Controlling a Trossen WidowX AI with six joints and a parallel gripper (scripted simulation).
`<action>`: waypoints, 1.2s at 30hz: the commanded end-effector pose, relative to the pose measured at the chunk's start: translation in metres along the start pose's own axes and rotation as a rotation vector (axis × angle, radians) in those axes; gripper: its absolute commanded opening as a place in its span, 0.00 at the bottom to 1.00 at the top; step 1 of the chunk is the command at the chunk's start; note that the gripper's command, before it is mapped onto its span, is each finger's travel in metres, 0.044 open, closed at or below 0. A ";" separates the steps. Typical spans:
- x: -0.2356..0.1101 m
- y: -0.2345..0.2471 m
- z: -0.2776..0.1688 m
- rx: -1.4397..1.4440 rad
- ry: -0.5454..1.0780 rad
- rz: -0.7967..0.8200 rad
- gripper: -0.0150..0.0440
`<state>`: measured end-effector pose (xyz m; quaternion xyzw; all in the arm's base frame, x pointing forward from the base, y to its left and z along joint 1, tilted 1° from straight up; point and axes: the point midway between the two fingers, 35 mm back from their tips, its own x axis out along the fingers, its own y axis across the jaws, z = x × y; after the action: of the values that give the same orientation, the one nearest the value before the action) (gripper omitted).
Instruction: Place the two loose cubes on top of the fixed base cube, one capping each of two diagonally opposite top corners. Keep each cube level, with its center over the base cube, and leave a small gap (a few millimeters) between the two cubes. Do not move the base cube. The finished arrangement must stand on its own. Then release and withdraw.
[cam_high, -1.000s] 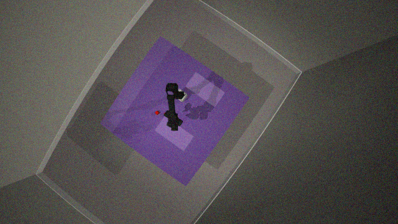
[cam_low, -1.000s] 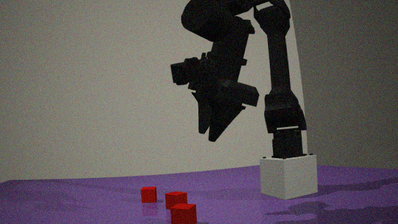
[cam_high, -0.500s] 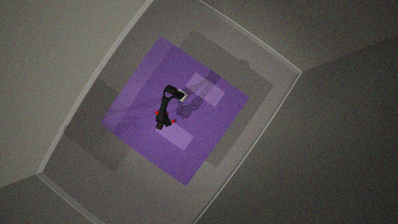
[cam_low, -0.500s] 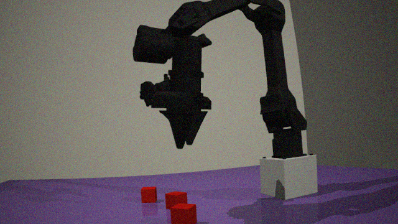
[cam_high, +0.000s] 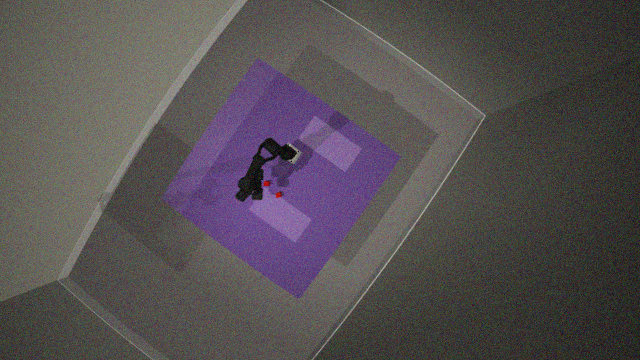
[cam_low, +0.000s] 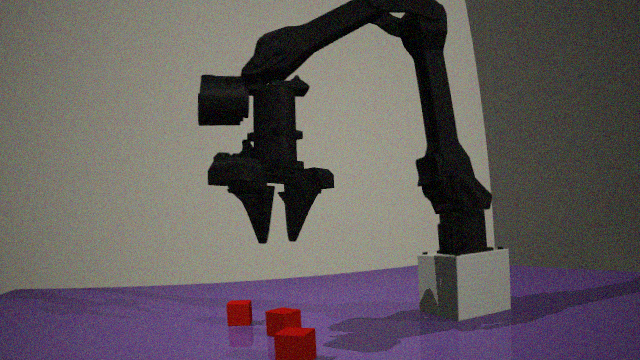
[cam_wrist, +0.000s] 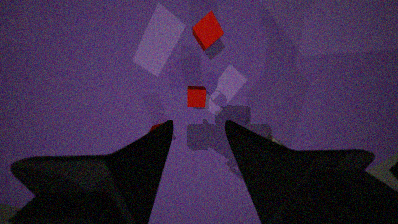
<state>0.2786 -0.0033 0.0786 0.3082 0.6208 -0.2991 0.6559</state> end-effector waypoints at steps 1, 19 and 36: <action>0.023 0.001 0.000 0.010 0.008 -0.002 0.70; 0.079 -0.001 -0.001 0.010 0.009 -0.002 0.70; 0.106 -0.002 -0.002 0.010 0.009 -0.002 0.70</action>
<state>0.2834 -0.0043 -0.0222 0.3104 0.6208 -0.3004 0.6542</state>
